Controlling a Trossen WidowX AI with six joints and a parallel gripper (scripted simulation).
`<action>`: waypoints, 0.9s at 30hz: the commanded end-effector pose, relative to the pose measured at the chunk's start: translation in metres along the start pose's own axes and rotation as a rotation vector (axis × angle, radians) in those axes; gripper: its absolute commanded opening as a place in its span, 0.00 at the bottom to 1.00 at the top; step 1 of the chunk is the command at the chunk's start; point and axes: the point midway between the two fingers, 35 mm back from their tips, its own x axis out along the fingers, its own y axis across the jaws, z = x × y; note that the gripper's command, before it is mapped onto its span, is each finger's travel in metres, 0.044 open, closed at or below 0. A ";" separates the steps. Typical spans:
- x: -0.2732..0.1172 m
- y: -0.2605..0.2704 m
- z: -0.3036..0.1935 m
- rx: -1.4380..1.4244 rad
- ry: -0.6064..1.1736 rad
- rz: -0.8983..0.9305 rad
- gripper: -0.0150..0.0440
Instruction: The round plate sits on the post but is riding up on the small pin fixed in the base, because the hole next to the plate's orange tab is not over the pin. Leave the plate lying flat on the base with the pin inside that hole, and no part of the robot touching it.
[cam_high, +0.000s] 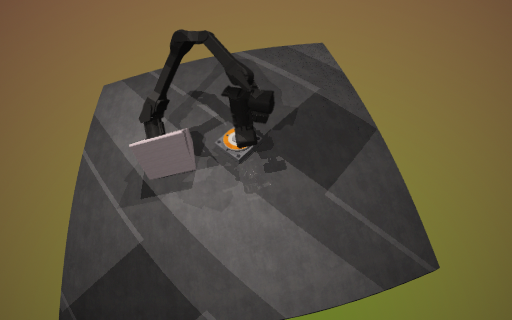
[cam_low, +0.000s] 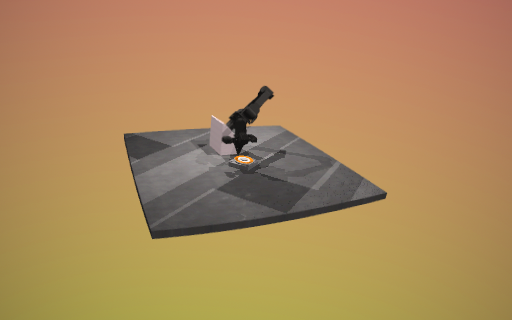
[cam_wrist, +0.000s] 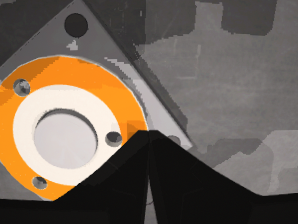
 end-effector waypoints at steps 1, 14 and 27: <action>0.025 0.001 -0.003 0.011 0.008 0.011 0.25; 0.034 0.000 -0.012 0.011 0.009 0.011 0.25; 0.034 -0.002 -0.029 0.011 0.009 0.011 0.25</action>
